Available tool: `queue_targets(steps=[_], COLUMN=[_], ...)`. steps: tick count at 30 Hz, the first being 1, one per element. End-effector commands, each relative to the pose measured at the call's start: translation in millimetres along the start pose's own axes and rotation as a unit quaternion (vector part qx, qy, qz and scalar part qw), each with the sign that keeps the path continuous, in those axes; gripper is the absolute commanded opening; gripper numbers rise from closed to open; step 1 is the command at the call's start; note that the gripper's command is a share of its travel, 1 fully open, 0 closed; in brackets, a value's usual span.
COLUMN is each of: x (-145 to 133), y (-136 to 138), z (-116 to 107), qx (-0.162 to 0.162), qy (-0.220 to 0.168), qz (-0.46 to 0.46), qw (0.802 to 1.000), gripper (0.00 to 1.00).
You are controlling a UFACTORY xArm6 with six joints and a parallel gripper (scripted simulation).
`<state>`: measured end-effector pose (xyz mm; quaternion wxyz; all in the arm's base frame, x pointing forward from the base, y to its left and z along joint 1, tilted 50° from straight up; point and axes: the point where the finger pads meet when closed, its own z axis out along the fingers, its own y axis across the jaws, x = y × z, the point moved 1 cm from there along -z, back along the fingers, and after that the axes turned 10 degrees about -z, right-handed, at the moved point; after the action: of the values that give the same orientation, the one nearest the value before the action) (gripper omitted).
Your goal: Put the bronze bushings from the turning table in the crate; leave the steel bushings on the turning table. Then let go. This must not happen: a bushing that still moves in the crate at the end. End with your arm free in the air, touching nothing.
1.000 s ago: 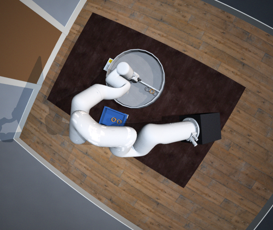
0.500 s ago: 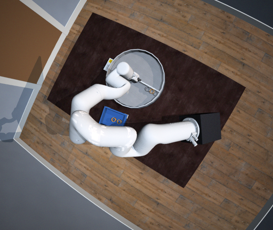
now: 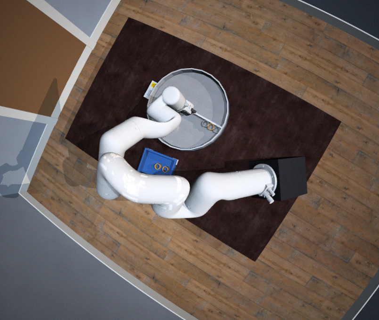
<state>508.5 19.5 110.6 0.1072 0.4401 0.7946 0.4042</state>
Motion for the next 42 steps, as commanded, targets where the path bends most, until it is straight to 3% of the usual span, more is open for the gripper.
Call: queue_targets(steps=[1,19,20,42], x=[-0.7,-0.7,-0.7,-0.7], y=[0.7,0.7,0.7,0.7], z=[0.0,0.5,0.5,0.5], qx=[-0.001,-0.001,-0.001,-0.001], qy=[-0.001,-0.001,-0.001,-0.001], qz=[0.000,0.000,0.000,0.000], qw=[1.000,1.000,1.000,1.000], gripper=[0.00,0.00,0.41,0.41])
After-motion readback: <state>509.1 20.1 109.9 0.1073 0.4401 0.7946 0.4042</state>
